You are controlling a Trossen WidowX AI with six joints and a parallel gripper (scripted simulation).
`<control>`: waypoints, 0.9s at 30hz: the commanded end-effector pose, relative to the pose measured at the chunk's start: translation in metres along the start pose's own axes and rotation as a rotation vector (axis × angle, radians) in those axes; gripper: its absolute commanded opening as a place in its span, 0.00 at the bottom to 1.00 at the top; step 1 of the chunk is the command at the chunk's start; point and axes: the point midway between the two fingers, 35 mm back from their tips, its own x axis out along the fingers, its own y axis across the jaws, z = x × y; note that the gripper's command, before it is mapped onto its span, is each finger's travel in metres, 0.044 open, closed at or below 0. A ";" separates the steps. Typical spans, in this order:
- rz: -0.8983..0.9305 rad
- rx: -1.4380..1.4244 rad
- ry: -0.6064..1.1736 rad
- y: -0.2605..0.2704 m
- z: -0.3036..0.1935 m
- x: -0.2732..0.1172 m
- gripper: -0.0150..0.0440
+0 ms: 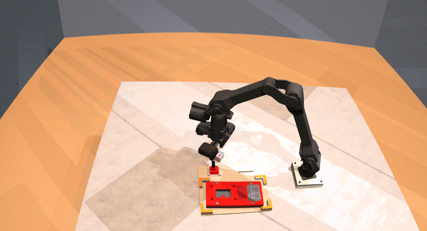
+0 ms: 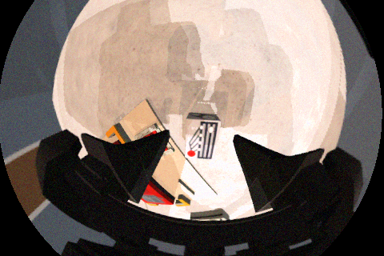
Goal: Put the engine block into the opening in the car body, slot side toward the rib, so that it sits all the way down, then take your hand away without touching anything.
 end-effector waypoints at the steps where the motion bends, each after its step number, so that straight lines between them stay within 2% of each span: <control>1: 0.003 0.004 0.006 0.000 -0.002 0.003 0.73; 6: 0.003 0.004 0.006 0.000 -0.002 0.003 0.51; 13: 0.003 0.004 0.006 0.000 -0.002 0.003 0.43; 17: 0.003 0.004 0.006 0.000 -0.001 -0.002 0.25; 27: 0.003 0.004 0.005 0.001 0.004 -0.034 0.25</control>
